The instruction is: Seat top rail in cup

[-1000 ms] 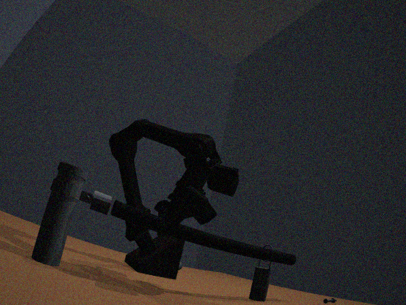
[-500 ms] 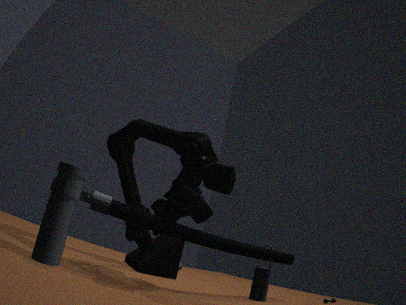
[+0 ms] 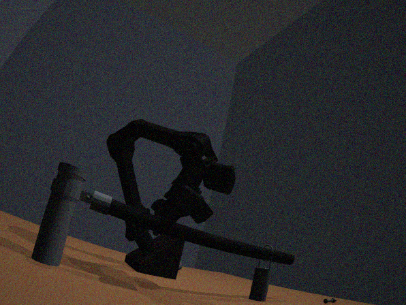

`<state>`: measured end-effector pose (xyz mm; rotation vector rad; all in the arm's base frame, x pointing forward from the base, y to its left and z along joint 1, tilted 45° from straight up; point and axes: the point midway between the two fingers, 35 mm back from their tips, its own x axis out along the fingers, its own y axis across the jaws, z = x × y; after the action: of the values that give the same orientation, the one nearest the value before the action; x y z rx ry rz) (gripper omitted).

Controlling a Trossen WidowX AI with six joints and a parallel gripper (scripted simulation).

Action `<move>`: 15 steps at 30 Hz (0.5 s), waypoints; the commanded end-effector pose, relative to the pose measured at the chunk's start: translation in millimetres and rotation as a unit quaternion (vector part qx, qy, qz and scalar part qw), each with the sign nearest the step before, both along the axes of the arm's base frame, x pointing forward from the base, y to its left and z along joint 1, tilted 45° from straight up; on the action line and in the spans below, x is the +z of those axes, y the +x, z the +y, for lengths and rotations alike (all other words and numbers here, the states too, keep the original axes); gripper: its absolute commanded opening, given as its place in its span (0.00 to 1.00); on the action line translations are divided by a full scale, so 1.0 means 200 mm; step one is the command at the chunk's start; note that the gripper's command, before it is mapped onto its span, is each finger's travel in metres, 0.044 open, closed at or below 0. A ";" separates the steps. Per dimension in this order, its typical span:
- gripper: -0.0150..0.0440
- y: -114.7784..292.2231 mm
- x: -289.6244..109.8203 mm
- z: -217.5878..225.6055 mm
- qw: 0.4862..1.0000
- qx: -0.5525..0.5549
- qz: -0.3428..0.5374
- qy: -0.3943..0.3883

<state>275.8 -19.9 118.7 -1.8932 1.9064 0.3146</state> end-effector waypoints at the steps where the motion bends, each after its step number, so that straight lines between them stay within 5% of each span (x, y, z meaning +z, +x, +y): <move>1: 0.25 0.00 0.02 0.00 1.000 0.005 -0.001 -0.004; 15: 0.25 0.00 0.01 0.00 1.000 0.002 0.000 -0.002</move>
<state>275.7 -19.9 118.7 -1.8931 1.9061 0.3145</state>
